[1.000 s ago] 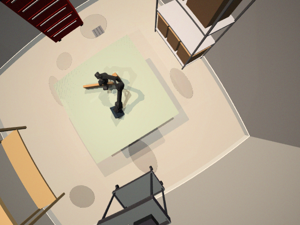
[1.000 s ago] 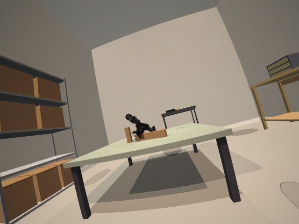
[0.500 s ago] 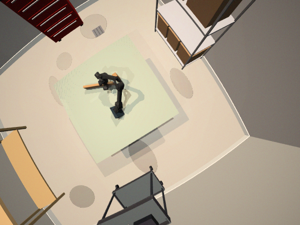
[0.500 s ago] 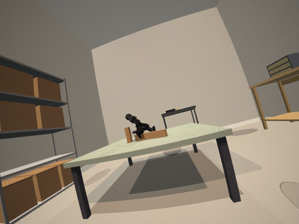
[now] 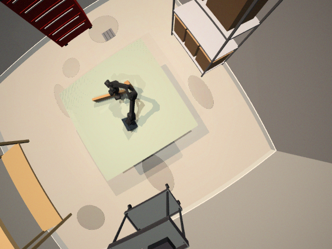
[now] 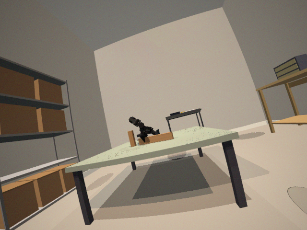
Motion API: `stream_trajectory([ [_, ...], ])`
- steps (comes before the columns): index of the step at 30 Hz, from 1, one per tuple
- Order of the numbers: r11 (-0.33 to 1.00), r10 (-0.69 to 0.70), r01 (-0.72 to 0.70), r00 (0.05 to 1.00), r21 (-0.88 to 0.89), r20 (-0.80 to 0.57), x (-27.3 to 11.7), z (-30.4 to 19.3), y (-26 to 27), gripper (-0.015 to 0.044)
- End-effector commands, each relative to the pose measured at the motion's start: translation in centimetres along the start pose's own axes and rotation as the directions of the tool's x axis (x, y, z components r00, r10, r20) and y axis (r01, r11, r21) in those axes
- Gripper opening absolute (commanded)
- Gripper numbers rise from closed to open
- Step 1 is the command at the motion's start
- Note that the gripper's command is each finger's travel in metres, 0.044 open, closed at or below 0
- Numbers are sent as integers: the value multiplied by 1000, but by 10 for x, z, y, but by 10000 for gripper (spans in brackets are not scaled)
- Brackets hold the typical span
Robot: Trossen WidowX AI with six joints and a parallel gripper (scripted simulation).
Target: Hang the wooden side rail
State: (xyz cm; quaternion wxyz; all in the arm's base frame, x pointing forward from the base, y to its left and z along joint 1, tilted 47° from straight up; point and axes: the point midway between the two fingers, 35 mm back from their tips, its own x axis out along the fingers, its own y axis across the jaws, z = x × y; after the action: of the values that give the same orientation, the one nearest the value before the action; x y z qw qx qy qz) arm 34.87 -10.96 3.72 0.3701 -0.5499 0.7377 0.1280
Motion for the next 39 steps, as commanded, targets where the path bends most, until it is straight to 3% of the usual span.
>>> stream_trajectory([
  [1, 998, 3, -3, 1000, -65, -2, 0, 1, 2, 0],
  [32, 944, 4, -4, 1000, -330, -3, 0, -5, 25, 0],
  [39, 962, -3, 2, 1000, -274, 0, 0, -4, 17, 0],
])
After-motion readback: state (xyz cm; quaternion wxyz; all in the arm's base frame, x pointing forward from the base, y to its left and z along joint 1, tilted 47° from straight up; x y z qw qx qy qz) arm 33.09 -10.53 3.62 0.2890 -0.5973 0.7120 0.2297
